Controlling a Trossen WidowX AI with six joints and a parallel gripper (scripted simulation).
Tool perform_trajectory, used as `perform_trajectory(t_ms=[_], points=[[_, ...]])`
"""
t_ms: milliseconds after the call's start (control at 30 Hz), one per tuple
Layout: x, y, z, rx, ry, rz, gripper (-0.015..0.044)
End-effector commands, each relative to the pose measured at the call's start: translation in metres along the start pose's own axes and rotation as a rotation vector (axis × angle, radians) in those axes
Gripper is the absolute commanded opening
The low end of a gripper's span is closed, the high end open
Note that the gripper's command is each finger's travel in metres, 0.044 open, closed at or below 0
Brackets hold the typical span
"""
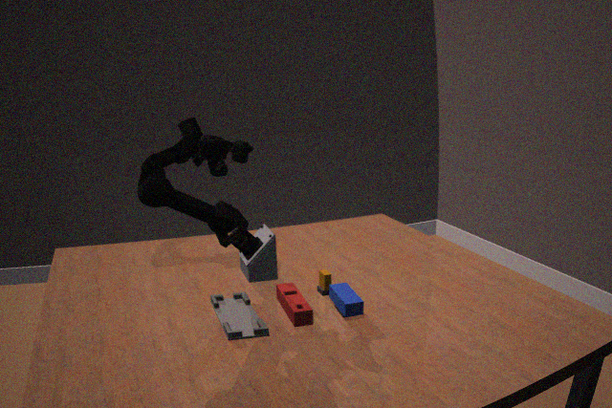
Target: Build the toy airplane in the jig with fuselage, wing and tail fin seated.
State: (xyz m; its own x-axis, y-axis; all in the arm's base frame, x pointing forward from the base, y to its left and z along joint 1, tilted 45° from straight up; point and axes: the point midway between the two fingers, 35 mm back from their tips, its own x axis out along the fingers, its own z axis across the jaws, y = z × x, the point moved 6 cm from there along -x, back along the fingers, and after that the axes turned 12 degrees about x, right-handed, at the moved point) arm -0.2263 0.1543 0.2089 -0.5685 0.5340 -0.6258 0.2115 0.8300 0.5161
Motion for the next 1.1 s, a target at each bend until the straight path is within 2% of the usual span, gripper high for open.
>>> perform_trajectory(t_ms=[0, 67, 333, 567, 867, 1067], points=[[0.0, 0.0, 0.0, 0.0, 0.0, 0.0, 0.0426], [0.002, 0.006, 0.007, 0.057, -0.025, 0.023, 0.044], [0.021, 0.063, 0.078, 0.694, -0.339, 0.219, 0.044], [0.016, 0.104, 0.161, 1.312, -0.574, 0.525, 0.044], [-0.027, 0.127, 0.275, 2.094, -0.781, 1.078, 0.044], [-0.071, 0.117, 0.345, 2.478, -0.89, 1.58, 0.044]])
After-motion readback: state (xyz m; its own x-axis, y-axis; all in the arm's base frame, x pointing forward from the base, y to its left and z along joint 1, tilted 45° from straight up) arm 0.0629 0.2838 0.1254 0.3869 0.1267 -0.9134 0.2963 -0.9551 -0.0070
